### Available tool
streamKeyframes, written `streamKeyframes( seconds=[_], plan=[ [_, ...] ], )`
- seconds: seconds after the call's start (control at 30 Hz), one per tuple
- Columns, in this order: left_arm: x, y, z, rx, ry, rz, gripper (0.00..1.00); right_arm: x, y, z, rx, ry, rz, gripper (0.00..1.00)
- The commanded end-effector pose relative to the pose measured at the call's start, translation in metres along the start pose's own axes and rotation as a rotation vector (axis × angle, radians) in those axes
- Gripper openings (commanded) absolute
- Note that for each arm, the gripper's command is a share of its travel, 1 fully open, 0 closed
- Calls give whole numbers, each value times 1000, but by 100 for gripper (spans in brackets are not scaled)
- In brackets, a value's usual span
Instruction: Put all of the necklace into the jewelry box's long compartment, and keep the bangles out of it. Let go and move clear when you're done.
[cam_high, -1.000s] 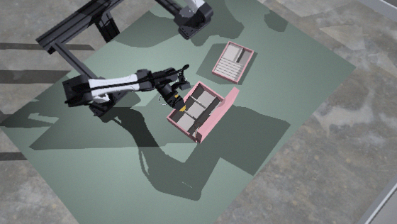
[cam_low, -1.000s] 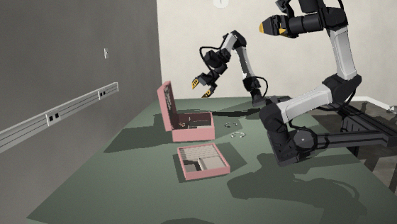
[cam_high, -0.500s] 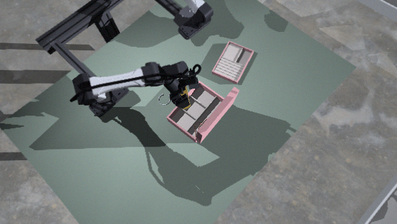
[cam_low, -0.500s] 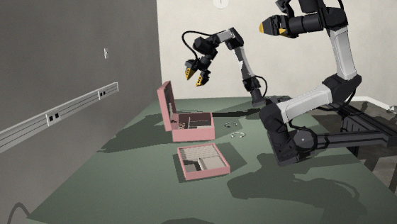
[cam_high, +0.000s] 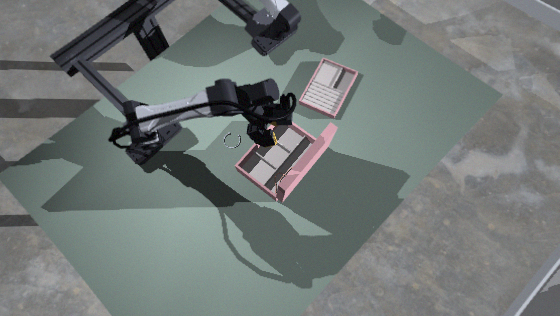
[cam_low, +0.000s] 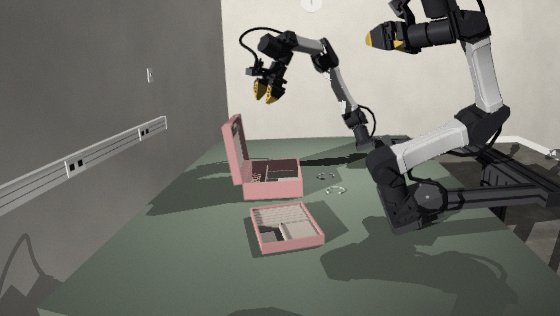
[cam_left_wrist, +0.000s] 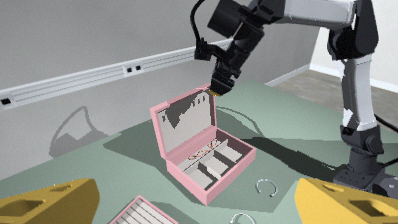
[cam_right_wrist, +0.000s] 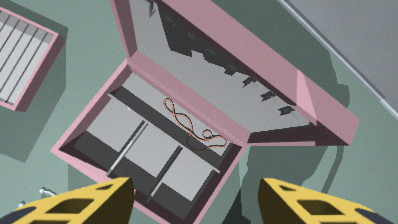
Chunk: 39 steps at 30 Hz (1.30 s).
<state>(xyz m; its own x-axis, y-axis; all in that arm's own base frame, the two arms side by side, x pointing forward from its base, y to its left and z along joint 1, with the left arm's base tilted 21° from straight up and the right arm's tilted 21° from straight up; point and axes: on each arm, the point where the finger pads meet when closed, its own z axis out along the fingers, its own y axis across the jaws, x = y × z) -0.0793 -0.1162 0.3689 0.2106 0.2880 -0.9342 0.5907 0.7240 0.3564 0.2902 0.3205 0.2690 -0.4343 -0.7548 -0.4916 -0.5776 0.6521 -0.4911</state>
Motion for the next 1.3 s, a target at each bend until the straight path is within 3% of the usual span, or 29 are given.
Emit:
streamKeyframes(
  seconds=[0.0, 0.4, 1.27],
  plan=[
    [-3, 0, 0, 0, -7, 6, 100, -1, 1, -9, -64, 82, 108, 65],
    [-3, 0, 0, 0, -7, 6, 100, -18, -2, -12, -84, 71, 181, 65],
    [-3, 0, 0, 0, -7, 6, 100, -19, -6, -19, -86, 55, 191, 65]
  ],
)
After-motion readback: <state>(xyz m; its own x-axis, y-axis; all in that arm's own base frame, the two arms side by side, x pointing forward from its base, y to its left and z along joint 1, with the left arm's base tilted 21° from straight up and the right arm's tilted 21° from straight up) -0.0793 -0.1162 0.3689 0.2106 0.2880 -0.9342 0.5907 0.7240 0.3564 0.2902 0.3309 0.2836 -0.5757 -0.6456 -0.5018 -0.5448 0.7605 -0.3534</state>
